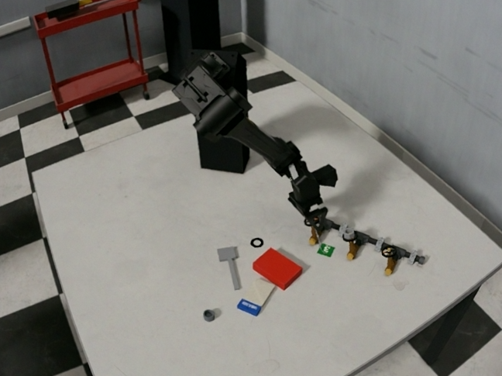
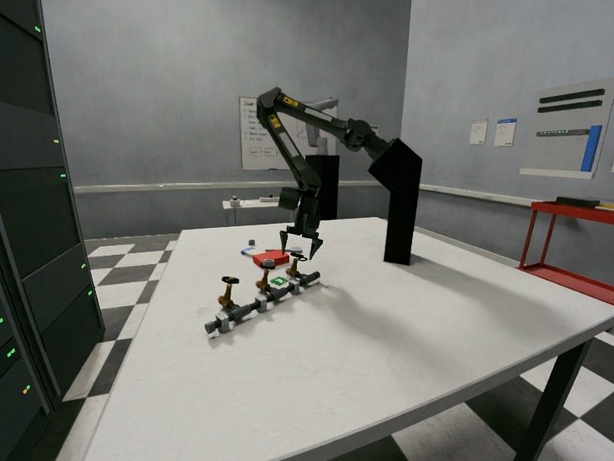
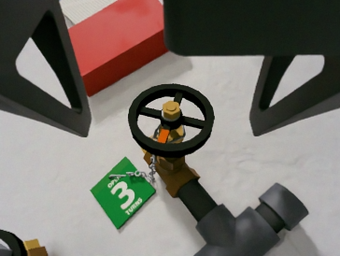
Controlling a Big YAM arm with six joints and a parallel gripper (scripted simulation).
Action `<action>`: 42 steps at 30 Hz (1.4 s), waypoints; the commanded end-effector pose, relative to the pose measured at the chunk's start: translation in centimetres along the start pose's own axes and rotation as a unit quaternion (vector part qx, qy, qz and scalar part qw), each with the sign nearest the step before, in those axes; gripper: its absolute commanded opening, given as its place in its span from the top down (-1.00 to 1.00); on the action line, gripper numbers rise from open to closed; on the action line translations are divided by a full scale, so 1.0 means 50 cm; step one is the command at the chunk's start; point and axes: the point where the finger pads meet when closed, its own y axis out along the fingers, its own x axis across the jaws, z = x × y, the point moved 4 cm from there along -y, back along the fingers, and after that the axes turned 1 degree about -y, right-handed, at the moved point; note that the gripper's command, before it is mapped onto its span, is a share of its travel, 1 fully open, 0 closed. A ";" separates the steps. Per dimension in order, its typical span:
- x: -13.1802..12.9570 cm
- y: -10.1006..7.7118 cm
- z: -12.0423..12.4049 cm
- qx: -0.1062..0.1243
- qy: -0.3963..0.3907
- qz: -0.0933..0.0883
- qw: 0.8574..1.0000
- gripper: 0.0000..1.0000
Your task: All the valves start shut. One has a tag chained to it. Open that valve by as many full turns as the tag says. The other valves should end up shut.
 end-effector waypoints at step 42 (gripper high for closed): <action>0.010 -0.002 0.007 0.002 0.512 0.000 0.859 -1.00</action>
